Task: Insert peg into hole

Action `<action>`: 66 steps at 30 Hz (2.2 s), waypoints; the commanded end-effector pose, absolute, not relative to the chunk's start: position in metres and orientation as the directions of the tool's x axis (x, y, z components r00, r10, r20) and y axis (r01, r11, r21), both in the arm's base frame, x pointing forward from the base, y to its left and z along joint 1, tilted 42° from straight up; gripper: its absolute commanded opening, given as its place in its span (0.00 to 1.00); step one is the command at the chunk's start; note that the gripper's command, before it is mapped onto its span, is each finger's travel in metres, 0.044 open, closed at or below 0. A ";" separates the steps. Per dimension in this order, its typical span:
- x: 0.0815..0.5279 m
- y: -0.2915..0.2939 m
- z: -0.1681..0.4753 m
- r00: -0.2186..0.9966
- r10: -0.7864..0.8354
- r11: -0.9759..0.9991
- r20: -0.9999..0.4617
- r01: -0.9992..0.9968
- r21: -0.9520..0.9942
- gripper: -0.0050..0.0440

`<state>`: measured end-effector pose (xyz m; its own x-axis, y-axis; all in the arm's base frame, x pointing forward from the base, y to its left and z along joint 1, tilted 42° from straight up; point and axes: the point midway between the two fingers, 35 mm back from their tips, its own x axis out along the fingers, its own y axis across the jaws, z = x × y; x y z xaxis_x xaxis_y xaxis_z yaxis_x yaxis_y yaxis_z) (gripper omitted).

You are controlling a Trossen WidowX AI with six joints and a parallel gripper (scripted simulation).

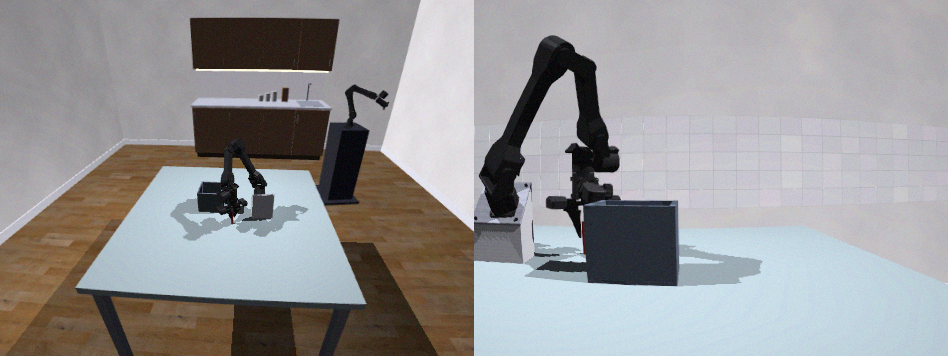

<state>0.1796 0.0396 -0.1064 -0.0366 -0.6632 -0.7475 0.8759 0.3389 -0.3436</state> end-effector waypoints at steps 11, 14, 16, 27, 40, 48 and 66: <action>0.180 0.040 -0.105 -0.033 -0.665 0.341 -0.746 0.875 -0.343 0.10; 0.181 0.044 -0.102 -0.033 -0.665 0.341 -0.746 0.875 -0.343 0.10; 0.182 0.049 -0.098 -0.033 -0.664 0.342 -0.747 0.875 -0.343 0.10; 0.187 0.070 -0.078 -0.033 -0.663 0.343 -0.748 0.875 -0.342 0.10; 0.190 0.094 -0.052 -0.033 -0.664 0.342 -0.747 0.875 -0.343 0.10; 0.201 0.090 -0.039 -0.031 -0.667 0.345 -0.744 0.873 -0.346 0.10; 0.226 0.084 0.007 -0.032 -0.664 0.345 -0.747 0.873 -0.344 0.10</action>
